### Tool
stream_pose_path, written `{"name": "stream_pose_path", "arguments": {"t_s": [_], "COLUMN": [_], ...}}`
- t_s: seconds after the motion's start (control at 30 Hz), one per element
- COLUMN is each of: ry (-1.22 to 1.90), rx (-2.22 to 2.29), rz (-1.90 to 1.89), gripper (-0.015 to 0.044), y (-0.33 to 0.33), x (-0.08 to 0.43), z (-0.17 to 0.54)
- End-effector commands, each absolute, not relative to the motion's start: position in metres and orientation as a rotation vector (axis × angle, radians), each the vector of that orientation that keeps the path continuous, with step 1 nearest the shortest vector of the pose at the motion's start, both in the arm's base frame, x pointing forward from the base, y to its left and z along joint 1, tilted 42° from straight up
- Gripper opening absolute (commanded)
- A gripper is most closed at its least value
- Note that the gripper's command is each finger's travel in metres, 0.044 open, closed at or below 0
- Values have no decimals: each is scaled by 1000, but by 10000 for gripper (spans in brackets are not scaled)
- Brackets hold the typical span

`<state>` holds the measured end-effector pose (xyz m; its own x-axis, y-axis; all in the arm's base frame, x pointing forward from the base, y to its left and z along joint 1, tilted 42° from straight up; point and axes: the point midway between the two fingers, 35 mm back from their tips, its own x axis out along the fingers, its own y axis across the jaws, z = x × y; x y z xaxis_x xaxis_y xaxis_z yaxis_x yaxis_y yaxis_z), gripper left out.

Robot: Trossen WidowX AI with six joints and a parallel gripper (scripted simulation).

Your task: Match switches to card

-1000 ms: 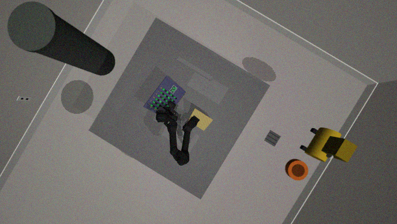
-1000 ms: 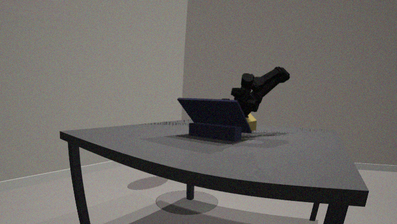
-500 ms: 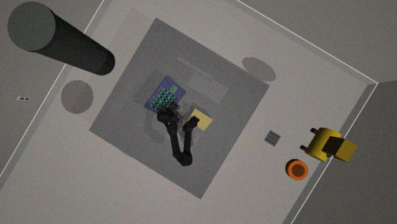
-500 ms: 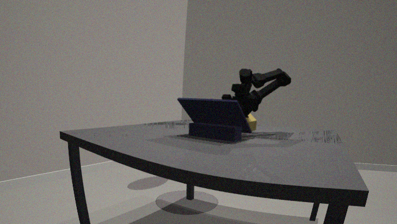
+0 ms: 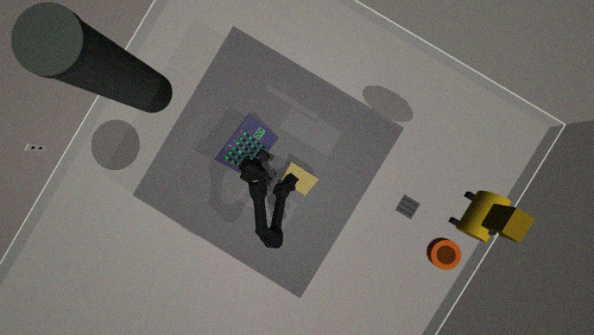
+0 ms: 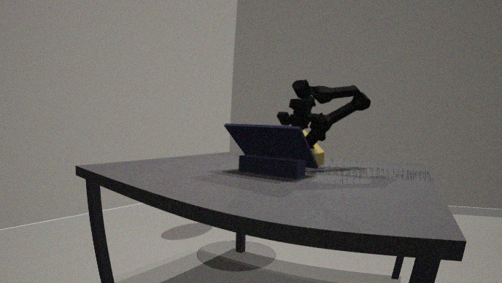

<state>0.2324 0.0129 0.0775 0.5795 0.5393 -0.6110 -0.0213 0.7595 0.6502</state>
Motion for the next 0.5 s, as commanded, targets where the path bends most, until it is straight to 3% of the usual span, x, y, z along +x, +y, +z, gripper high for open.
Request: {"name": "stream_pose_path", "arguments": {"t_s": [0.0,0.17,0.47], "ry": [905,886,861], "rx": [645,655,659], "rz": [356,361,353], "gripper": [0,0,0], "y": [-15,-38,-19], "x": [234,230,249], "z": [54,33,12]}}
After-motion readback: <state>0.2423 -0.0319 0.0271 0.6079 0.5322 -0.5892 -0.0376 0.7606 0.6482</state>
